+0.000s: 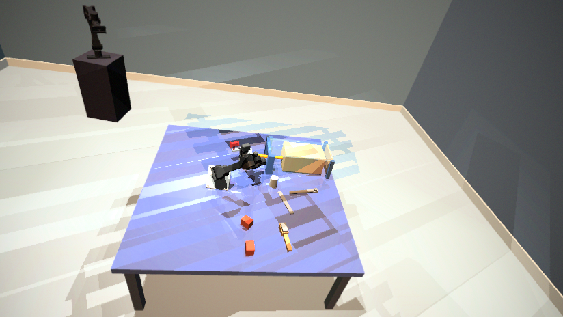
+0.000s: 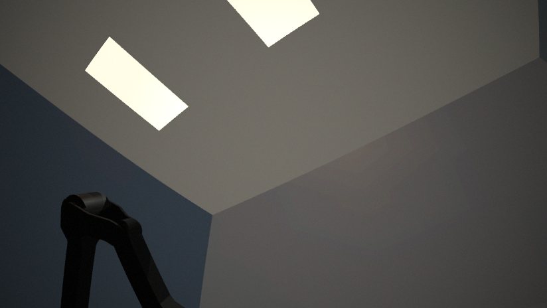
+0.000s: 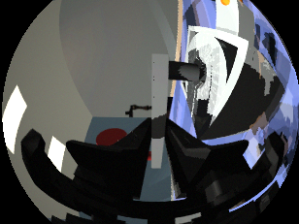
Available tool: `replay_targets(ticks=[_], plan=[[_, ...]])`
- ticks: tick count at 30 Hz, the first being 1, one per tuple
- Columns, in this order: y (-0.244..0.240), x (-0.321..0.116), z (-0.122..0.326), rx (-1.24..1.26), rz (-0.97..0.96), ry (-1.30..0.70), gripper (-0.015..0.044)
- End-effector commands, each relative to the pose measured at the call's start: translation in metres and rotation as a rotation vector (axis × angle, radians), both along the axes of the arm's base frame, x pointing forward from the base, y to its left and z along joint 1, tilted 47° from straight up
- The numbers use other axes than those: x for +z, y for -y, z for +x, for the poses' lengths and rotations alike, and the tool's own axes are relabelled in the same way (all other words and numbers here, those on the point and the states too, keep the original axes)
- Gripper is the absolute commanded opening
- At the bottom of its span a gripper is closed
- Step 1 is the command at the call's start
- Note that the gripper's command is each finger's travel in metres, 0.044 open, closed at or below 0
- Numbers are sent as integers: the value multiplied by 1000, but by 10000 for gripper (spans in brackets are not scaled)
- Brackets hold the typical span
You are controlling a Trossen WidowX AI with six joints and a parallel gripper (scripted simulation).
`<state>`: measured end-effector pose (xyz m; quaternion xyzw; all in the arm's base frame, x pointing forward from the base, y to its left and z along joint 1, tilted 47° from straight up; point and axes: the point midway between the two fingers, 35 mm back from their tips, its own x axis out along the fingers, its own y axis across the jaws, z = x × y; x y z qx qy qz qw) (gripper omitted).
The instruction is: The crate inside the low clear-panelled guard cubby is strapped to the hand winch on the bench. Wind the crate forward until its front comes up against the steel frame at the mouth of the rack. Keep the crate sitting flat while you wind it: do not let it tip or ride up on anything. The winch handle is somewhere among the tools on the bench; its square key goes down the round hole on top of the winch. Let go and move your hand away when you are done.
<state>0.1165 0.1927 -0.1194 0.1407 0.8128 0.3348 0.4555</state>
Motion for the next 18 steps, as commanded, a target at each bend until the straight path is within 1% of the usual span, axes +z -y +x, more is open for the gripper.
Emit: replay_targets(ticks=[1,4,13,18], plan=[[0,0,1,0,8,0,0],[1,-1,1,1,8,0,0],[1,-1,0,0,0,0,236],[1,-1,0,0,0,0,240]])
